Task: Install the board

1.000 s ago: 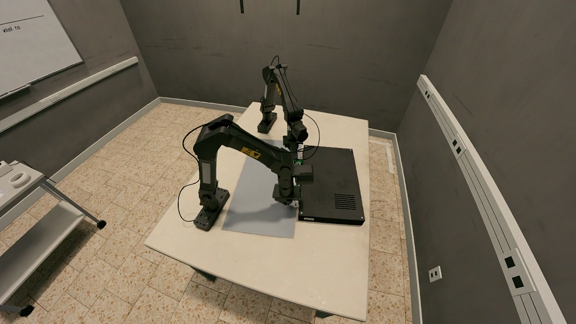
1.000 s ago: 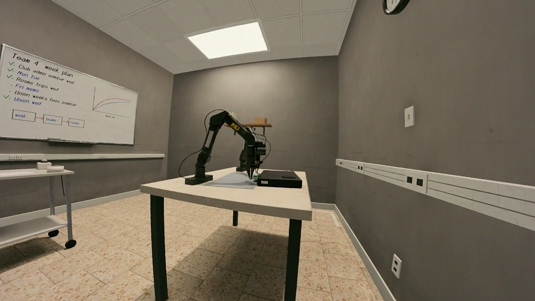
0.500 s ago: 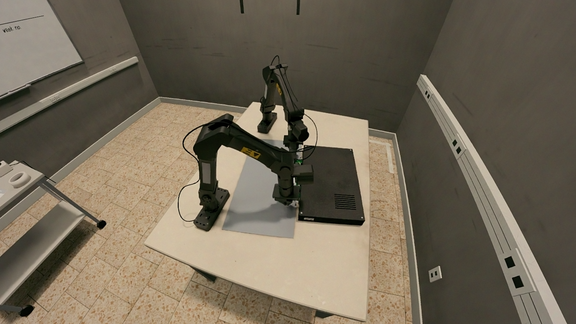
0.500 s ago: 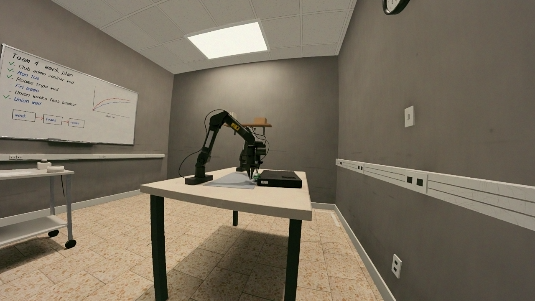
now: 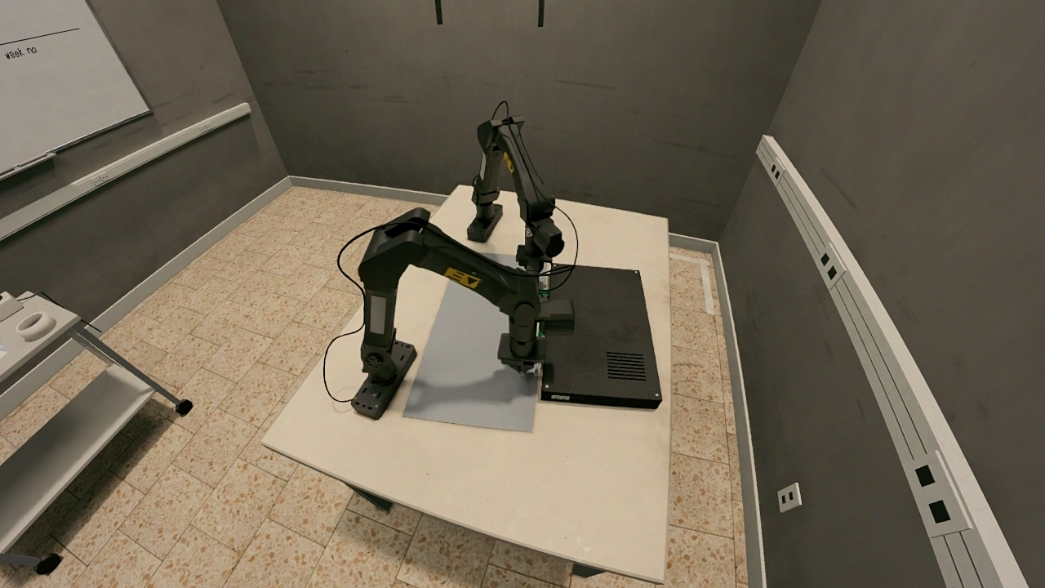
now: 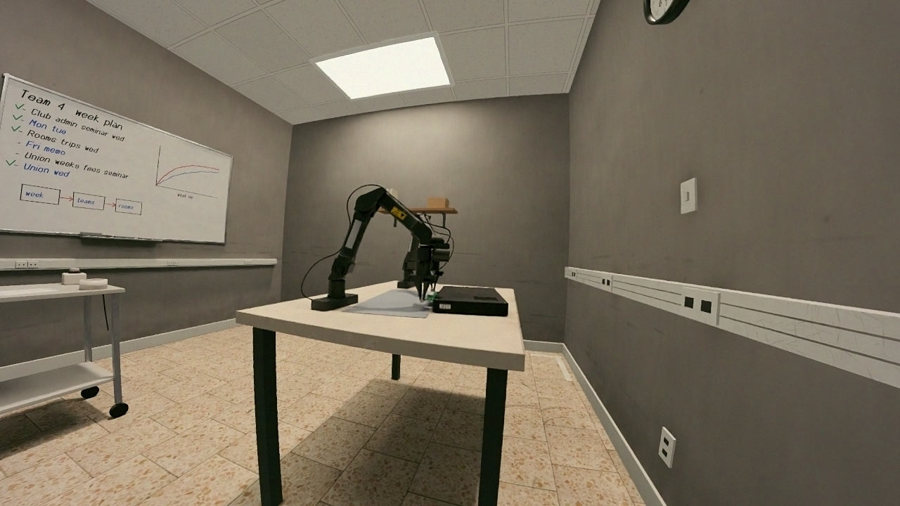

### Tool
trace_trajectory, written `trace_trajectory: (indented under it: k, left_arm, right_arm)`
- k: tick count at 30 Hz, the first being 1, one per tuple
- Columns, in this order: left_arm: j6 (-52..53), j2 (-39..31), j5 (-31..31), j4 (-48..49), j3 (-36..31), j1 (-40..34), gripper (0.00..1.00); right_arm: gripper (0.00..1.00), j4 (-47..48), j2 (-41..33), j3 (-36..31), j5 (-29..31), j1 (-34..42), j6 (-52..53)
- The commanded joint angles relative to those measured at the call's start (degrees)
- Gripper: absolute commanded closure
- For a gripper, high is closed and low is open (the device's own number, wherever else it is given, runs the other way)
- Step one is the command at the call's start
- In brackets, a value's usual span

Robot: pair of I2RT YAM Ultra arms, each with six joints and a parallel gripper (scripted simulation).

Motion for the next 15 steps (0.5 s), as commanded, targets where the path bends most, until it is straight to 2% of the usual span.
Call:
trace_trajectory:
  k: [1, 4, 15]
  left_arm:
    - [1.20, 1.63, -0.16, -1.27, 3.24, 2.13, 0.97]
    - [2.66, 2.67, 0.08, -1.99, 4.89, 3.18, 0.97]
    - [1.57, 3.46, 0.50, -2.90, 6.20, 3.60, 0.97]
  right_arm:
    - [0.97, -0.55, 2.49, 4.06, -0.09, -0.83, -0.83]
    - [0.97, -2.26, 4.24, 6.60, -0.13, -0.99, -1.10]
    - [0.97, -3.18, 5.21, 8.14, -0.25, -1.10, 0.57]
